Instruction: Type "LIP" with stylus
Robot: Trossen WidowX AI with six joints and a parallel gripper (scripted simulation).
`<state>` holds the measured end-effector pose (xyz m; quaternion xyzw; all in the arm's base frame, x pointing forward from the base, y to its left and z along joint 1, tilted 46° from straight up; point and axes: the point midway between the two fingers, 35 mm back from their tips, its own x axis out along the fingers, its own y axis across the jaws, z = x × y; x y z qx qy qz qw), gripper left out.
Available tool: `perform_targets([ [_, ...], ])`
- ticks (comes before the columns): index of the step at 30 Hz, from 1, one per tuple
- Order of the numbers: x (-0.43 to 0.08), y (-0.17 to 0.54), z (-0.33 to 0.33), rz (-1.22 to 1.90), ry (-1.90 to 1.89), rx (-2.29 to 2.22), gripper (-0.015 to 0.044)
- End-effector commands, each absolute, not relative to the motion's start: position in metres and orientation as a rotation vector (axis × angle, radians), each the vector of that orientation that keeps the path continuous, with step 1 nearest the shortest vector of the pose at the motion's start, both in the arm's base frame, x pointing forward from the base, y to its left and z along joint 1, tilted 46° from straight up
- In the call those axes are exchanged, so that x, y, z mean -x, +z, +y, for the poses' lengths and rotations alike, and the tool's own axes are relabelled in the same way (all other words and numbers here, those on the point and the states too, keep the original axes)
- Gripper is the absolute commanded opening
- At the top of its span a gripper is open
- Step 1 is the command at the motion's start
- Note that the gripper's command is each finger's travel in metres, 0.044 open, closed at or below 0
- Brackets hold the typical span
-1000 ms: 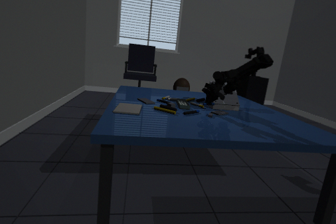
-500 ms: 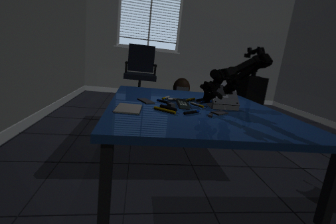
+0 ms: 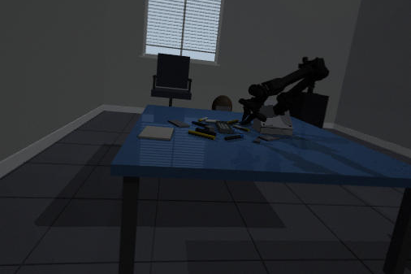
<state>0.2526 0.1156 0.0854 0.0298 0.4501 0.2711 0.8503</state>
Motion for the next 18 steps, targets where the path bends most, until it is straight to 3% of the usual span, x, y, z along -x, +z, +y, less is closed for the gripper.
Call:
perform_targets([
  [1,-0.259,0.085,0.112,0.979,0.57,0.025,0.0],
  [18,-0.29,0.085,0.096,1.122,0.624,0.441,0.0],
])
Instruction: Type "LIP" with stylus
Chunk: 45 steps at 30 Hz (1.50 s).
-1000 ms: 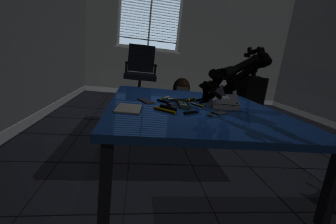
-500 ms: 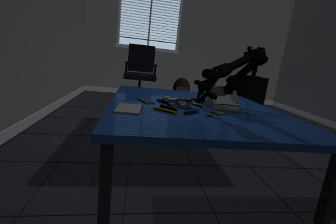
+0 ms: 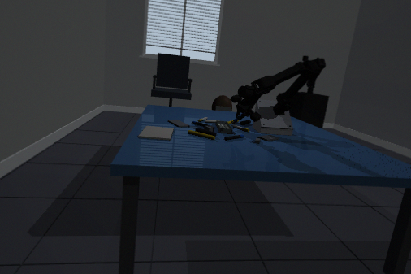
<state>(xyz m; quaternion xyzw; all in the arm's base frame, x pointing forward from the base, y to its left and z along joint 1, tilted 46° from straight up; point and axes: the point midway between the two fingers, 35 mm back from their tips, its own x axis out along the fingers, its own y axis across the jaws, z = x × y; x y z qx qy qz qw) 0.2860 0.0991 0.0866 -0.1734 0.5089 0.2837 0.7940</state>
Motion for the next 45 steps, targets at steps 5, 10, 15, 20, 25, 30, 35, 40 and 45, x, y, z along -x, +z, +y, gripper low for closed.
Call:
perform_targets([
  [5,-0.297,0.085,0.091,1.169,0.656,0.564,0.0],
  [10,-0.304,0.086,0.086,1.217,0.698,0.688,0.0],
  [15,-0.311,0.086,0.081,1.265,0.748,0.812,0.0],
  [20,-0.317,0.086,0.075,1.313,0.807,0.935,0.0],
  [25,-0.324,0.087,0.07,1.36,0.875,1.056,0.0],
  [30,-0.33,0.088,0.065,1.406,0.953,1.175,0.0],
  [35,-0.335,0.089,0.059,1.449,1.038,1.287,0.0],
  [40,-0.336,0.089,0.059,1.454,1.051,1.302,0.0],
  [45,-0.336,0.077,0.071,1.454,1.051,1.302,0.0],
])
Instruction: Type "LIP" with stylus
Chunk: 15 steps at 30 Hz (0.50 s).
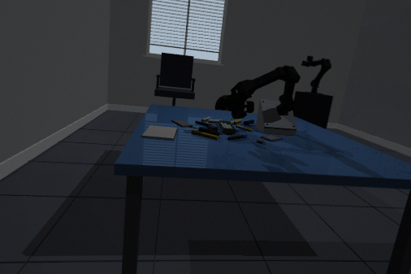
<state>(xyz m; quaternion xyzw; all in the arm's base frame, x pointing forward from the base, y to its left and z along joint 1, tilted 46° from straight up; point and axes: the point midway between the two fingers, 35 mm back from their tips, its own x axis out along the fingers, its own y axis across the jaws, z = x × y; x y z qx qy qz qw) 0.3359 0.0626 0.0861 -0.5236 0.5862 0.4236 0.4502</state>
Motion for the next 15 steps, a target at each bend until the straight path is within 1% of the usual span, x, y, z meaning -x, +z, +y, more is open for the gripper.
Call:
perform_targets([
  [1,-0.3359,0.0732,0.0751,1.454,1.051,1.302,0.0],
  [4,-0.3354,0.0648,0.0838,1.454,1.052,1.301,0.0],
  [15,-0.3354,0.0648,0.0838,1.454,1.052,1.301,0.0],
])
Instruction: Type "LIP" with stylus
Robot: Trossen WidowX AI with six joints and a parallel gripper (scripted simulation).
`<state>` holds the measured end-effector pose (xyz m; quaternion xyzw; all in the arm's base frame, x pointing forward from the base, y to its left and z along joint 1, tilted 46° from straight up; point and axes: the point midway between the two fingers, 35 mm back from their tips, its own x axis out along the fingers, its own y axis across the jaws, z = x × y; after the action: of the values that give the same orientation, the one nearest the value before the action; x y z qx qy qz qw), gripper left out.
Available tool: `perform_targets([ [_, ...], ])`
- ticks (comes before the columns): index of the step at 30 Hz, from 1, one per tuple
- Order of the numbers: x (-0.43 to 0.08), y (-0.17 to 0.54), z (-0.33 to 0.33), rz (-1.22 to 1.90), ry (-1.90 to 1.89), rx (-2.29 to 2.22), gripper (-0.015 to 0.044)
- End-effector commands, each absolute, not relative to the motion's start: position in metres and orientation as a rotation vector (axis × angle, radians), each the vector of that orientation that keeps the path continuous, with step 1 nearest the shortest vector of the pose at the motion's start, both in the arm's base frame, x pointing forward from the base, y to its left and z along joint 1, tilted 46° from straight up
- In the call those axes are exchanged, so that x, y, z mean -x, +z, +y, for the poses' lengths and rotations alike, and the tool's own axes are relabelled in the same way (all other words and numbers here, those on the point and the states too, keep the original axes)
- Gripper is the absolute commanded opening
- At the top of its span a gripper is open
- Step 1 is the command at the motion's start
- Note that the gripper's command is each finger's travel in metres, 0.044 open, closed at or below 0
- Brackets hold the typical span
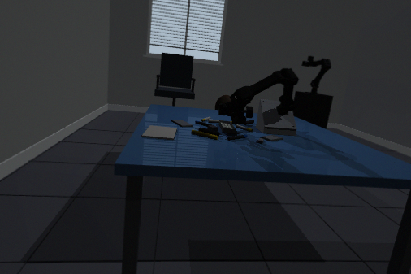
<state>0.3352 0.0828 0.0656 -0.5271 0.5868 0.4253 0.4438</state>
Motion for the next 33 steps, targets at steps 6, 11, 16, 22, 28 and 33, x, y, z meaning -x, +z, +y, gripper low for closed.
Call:
perform_targets([
  [6,-0.3358,0.0647,0.084,1.454,1.052,1.301,0.0026],
  [11,-0.3393,0.0643,0.0855,1.453,1.052,1.301,0.0081],
  [16,-0.3394,0.0622,0.0877,1.453,1.052,1.301,0.0081],
  [22,-0.3394,0.0621,0.0879,1.453,1.052,1.301,0.0081],
  [28,-0.3394,0.0621,0.0879,1.453,1.052,1.301,0.0081],
  [33,-0.3379,0.0622,0.0881,1.453,1.052,1.301,0.0081],
])
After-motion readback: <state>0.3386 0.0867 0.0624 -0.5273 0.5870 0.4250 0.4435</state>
